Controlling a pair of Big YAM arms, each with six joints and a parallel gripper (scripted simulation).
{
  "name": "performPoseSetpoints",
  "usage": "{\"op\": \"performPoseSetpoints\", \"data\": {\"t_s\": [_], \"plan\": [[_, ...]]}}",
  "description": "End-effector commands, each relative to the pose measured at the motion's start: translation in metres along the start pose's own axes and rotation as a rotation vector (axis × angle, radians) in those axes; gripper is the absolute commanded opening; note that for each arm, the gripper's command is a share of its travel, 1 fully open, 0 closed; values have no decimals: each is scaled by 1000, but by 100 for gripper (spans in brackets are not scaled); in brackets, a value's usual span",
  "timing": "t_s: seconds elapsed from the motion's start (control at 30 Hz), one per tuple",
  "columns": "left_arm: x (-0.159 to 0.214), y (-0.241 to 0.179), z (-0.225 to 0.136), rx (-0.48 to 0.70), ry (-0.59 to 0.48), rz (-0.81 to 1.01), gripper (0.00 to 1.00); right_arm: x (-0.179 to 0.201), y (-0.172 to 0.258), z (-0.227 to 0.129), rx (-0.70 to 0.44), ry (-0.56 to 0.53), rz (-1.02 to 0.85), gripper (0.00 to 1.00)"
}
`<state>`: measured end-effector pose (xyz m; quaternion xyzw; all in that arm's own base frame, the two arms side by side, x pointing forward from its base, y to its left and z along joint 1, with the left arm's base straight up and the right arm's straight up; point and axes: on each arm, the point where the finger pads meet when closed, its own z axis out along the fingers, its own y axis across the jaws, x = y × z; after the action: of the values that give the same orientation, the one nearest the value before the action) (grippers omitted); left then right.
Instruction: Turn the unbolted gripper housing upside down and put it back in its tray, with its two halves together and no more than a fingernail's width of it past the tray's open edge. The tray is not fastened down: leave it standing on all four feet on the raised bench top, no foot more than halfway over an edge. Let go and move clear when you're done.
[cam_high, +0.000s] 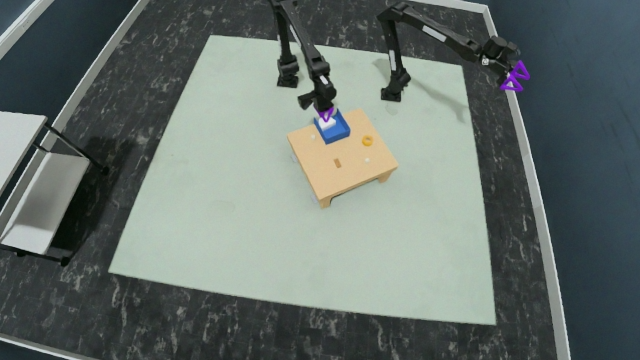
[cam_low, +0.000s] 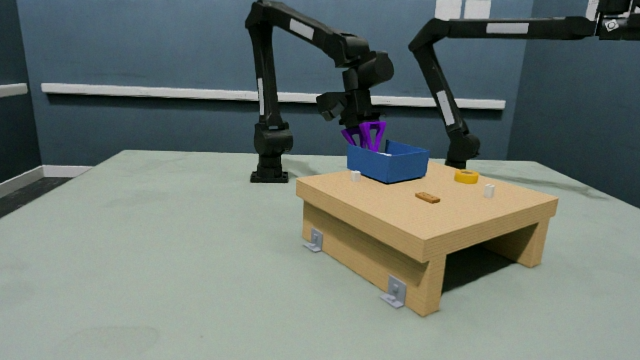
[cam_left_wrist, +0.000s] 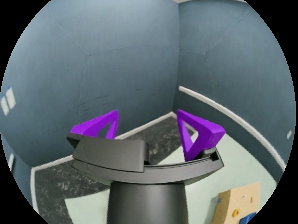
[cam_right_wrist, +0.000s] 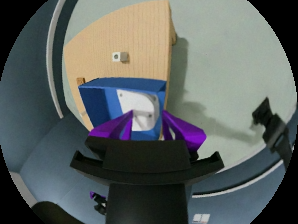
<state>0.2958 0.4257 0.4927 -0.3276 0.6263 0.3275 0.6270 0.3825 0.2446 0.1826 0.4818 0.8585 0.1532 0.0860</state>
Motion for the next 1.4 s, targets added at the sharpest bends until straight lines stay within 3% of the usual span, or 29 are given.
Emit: {"op": "performPoseSetpoints", "data": {"t_s": [0.0,0.4,0.97,1.17,1.27,1.3,1.37], "plan": [[-44,6,2,-15,-70,10,100,3,-3,-14,-21,3,-12,47],[-44,6,2,-15,-70,10,100,1,2,-16,-50,1,-2,47],[-44,6,2,-15,-70,10,100,4,-20,-2,12,-1,-4,47],[-44,6,2,-15,-70,10,100,4,-23,-11,-22,-1,0,47],[-44,6,2,-15,-70,10,100,0,2,-22,-50,-1,8,47],[-44,6,2,-15,-70,10,100,-1,18,-51,-94,0,8,47],[-44,6,2,-15,-70,10,100,-1,21,-58,-97,0,8,47]]}}
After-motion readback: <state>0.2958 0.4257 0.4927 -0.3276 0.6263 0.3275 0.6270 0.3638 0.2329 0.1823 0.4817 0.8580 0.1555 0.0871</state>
